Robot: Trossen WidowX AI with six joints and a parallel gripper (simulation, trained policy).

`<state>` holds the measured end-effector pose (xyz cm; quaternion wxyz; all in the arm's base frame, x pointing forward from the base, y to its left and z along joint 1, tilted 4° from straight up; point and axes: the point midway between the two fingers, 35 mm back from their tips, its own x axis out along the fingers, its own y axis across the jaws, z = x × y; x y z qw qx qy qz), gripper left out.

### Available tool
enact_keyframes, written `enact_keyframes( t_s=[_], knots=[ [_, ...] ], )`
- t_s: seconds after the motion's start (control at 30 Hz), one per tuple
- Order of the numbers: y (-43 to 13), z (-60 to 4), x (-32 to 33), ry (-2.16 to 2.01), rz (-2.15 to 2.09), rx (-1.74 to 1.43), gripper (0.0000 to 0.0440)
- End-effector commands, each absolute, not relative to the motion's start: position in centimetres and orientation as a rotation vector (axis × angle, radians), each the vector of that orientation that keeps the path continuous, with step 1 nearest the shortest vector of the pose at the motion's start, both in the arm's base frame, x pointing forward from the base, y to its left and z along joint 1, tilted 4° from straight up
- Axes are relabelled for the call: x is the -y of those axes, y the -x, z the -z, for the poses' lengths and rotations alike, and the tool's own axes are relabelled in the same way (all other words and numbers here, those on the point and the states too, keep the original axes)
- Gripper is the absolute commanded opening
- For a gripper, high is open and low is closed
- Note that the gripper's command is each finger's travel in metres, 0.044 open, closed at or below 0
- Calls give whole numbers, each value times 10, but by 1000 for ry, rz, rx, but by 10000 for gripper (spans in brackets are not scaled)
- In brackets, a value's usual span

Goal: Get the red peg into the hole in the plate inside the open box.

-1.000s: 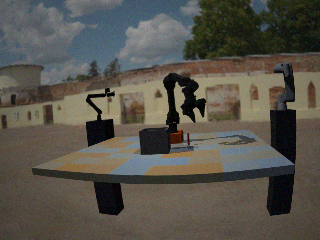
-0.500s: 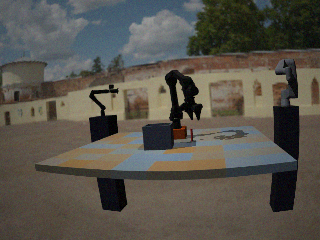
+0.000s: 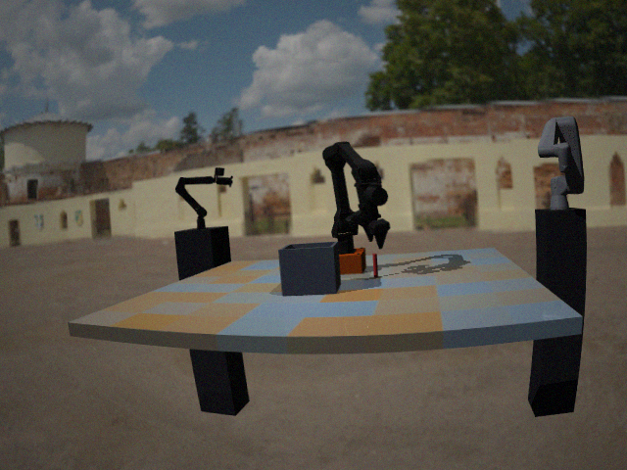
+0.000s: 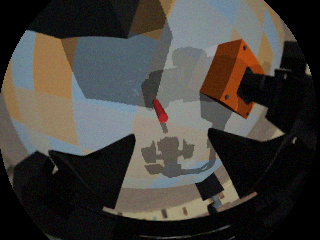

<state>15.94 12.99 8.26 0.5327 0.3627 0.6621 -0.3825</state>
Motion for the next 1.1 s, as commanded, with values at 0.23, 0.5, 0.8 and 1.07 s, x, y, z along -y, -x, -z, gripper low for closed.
enact_keyframes(
  t_s=[0.23,0.5,0.8,1.07],
  knots=[
    [-153,-51,-121,-867,1003,-1551,439],
    [-152,-27,-117,-896,1045,-1515,428],
    [-158,-7,-122,-917,1038,-1504,242],
    [-163,2,-129,-916,996,-1526,59]
  ],
)
